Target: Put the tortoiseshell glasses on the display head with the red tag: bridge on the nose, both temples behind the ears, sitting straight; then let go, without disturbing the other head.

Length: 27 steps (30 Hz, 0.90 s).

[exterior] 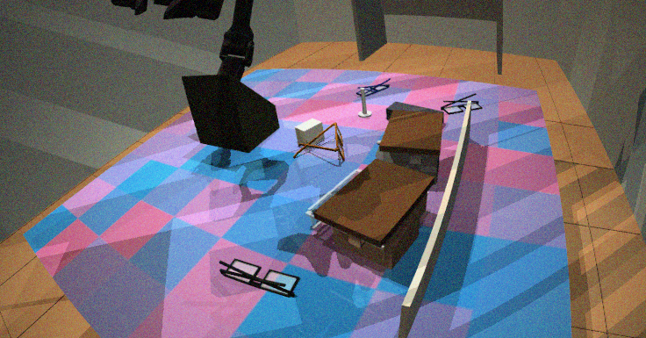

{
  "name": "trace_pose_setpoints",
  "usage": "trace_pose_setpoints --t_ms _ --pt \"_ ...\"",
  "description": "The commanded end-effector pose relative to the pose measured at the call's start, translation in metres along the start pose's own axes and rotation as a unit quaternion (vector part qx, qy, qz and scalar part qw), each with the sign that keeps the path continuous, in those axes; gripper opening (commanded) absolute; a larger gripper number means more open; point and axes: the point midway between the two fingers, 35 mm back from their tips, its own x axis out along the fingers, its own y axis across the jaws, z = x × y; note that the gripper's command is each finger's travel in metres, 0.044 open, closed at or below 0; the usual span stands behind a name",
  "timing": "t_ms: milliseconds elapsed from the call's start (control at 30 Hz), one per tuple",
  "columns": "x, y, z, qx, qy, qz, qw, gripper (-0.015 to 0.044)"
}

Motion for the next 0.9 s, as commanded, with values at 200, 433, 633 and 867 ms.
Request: trace_pose_setpoints --t_ms 200,433,633,867 --pt "0.000 0.164 -0.044 0.085 0.128 0.149 0.977 0.0200" --pt "-0.030 0.269 -0.103 0.143 0.266 0.210 0.930 0.0200" --pt "-0.076 0.339 -0.166 0.184 0.403 0.213 0.871 0.0200" --pt "-0.144 0.390 -0.243 0.216 0.556 0.149 0.788 0.0200"
